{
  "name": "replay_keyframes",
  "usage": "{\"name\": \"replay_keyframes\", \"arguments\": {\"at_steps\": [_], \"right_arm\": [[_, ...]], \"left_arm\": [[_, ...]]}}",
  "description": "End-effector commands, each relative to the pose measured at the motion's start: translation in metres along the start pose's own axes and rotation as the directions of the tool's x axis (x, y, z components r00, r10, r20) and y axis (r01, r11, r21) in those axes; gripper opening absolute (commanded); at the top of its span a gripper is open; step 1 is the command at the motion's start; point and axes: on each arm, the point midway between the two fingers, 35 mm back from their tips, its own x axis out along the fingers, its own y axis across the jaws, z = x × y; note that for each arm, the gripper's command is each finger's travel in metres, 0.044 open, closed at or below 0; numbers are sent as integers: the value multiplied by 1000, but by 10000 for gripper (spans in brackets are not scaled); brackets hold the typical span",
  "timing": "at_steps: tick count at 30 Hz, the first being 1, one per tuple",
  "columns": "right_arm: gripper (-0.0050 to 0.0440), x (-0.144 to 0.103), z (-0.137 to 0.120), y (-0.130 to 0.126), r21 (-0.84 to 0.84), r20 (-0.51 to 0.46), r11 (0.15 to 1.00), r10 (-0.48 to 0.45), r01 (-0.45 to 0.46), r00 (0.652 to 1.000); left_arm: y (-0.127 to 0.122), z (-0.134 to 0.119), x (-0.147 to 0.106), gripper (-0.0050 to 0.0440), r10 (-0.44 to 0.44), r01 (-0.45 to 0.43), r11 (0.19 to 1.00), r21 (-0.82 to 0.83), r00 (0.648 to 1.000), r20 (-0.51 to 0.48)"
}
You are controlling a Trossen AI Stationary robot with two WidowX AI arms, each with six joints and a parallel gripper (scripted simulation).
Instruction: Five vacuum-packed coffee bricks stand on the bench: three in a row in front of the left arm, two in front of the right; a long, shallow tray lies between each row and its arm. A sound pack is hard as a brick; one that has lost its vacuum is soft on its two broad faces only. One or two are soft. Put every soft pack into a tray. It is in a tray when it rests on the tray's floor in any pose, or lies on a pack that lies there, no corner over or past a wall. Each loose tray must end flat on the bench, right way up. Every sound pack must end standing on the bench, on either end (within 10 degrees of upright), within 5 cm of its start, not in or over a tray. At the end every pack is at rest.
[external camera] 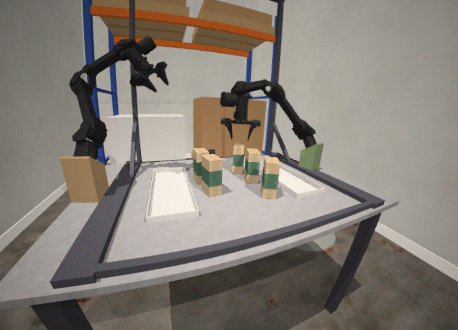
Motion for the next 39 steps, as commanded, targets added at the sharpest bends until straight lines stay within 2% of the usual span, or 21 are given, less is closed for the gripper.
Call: {"name": "replay_keyframes", "arguments": {"at_steps": [1,2,5,7,9,12,14,18,20,23,26,28,32,34,38,39], "right_arm": [[368,21,-18,-3,2,48,998,64,-64,997],[368,27,-23,-4,22,67,995,91,-93,994],[368,43,-36,-6,26,72,995,97,-99,993],[368,56,-46,-6,64,112,986,149,-157,983],[368,56,-46,-6,64,112,986,149,-157,983],[368,73,-60,-6,68,116,984,155,-163,981],[368,87,-69,-4,103,158,970,204,-221,966],[368,106,-81,-1,107,163,968,209,-228,964],[368,120,-90,2,139,207,948,255,-287,945],[368,140,-102,8,142,212,945,260,-293,942],[368,140,-102,8,142,212,945,260,-293,942],[368,154,-109,13,171,257,920,303,-352,918],[368,176,-120,22,174,262,917,308,-358,915],[368,189,-126,29,199,308,887,346,-416,886],[368,212,-135,40,202,313,884,351,-423,883],[368,218,-138,44,213,336,867,369,-451,867]], "left_arm": [[3,2,-6,375,14,-14,1000,17,1000,-15],[3,2,-6,375,14,-14,1000,17,1000,-15],[3,2,-6,375,14,-14,1000,17,1000,-15],[3,2,-6,375,14,-14,1000,17,1000,-15],[3,2,-6,375,14,-14,1000,17,1000,-15],[3,2,-6,375,14,-14,1000,17,1000,-15],[3,2,-6,375,14,-14,1000,17,1000,-15],[3,2,-6,375,14,-14,1000,17,1000,-15],[3,2,-6,375,14,-14,1000,17,1000,-15],[3,2,-6,375,14,-14,1000,17,1000,-15],[3,2,-6,375,14,-14,1000,17,1000,-15],[3,2,-6,375,14,-14,1000,17,1000,-15],[3,2,-6,375,14,-14,1000,17,1000,-15],[3,2,-6,375,14,-14,1000,17,1000,-15],[3,2,-6,375,14,-14,1000,17,1000,-15],[3,2,-6,375,14,-14,1000,17,1000,-15]]}}
